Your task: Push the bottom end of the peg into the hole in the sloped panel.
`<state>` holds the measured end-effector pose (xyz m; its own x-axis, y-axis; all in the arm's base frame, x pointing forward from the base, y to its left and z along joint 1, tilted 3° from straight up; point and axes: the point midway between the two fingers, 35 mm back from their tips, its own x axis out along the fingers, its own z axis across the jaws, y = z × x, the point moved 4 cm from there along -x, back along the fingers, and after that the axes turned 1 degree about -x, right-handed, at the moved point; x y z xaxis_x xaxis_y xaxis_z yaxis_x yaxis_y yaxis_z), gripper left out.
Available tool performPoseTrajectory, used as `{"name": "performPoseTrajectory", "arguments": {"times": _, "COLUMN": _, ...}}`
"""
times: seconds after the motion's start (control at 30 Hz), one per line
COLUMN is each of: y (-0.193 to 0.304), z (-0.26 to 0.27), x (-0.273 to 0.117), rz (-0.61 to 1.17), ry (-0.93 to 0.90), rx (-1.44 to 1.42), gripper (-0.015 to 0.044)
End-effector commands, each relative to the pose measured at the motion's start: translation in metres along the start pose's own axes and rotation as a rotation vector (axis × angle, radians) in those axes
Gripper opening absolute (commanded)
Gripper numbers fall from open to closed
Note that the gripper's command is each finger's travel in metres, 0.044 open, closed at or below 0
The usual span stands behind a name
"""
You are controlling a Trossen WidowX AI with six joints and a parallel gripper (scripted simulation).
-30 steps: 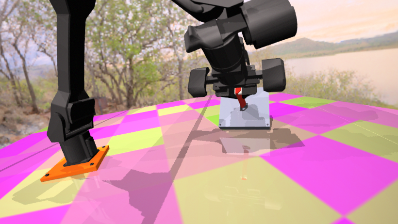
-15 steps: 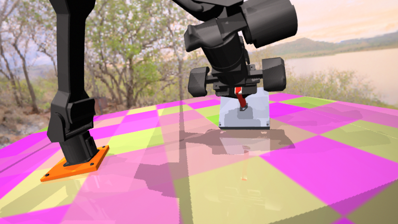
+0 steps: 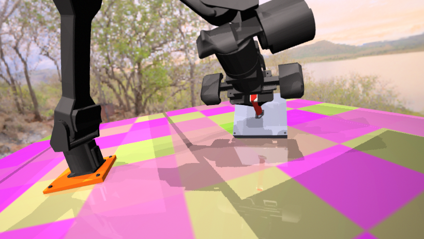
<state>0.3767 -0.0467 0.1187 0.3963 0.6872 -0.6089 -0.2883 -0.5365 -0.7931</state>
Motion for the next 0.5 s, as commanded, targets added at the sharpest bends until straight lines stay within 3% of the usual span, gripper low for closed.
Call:
{"name": "performPoseTrajectory", "arguments": {"times": 0.0, "y": 0.0014, "z": 0.0008, "x": 0.0027, "rz": 0.002, "ry": -0.001, "rx": 0.009, "gripper": 0.0}}
{"name": "performPoseTrajectory", "arguments": {"times": 0.47, "y": 0.002, "z": 0.001, "x": 0.0114, "rz": 0.002, "ry": -0.001, "rx": 0.009, "gripper": 0.0}}
